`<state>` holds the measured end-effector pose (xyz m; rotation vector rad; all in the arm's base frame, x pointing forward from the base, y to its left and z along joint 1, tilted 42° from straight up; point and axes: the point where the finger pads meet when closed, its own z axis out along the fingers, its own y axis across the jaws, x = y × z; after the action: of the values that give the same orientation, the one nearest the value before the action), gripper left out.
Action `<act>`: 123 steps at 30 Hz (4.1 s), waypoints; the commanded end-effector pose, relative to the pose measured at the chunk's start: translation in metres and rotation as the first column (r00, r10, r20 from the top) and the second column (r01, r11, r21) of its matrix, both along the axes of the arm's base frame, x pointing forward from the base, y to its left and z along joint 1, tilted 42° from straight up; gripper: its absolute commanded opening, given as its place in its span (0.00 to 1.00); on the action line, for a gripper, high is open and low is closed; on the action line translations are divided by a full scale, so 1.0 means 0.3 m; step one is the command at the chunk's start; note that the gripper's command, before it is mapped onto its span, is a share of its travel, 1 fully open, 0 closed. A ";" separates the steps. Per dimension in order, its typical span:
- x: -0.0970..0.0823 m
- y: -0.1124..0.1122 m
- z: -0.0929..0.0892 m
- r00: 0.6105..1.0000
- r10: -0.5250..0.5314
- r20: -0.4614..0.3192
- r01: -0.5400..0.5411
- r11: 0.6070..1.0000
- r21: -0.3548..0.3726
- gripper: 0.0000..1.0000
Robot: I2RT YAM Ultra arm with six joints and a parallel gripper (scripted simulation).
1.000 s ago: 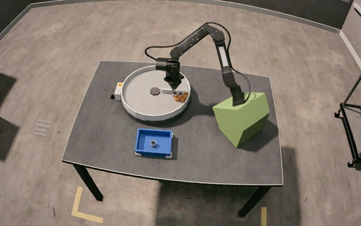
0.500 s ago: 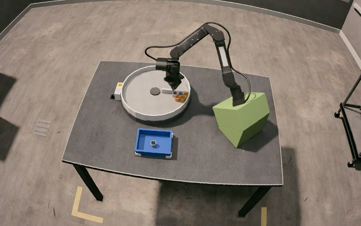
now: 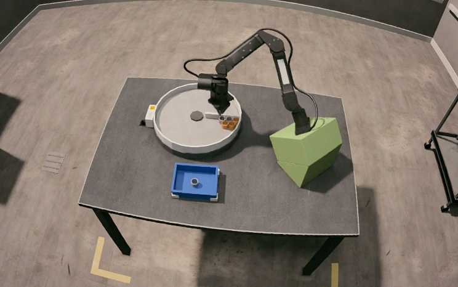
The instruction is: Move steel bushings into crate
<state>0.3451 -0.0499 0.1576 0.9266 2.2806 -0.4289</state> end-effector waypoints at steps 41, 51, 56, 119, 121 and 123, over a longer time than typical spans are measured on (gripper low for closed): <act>0.018 0.025 0.027 1.000 0.012 0.028 -0.012 1.000 0.003 0.13; 0.018 0.025 0.027 1.000 0.012 0.028 -0.012 1.000 0.003 0.13; 0.018 0.025 0.027 1.000 0.012 0.028 -0.012 1.000 0.003 0.13; -0.005 0.022 0.003 1.000 0.010 0.017 -0.010 1.000 -0.002 0.13; -0.005 0.022 0.004 1.000 0.010 0.018 -0.010 1.000 -0.002 0.13; -0.005 0.022 0.004 1.000 0.010 0.018 -0.010 1.000 -0.002 0.13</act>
<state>0.3465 -0.0497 0.1581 0.9329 2.2765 -0.4257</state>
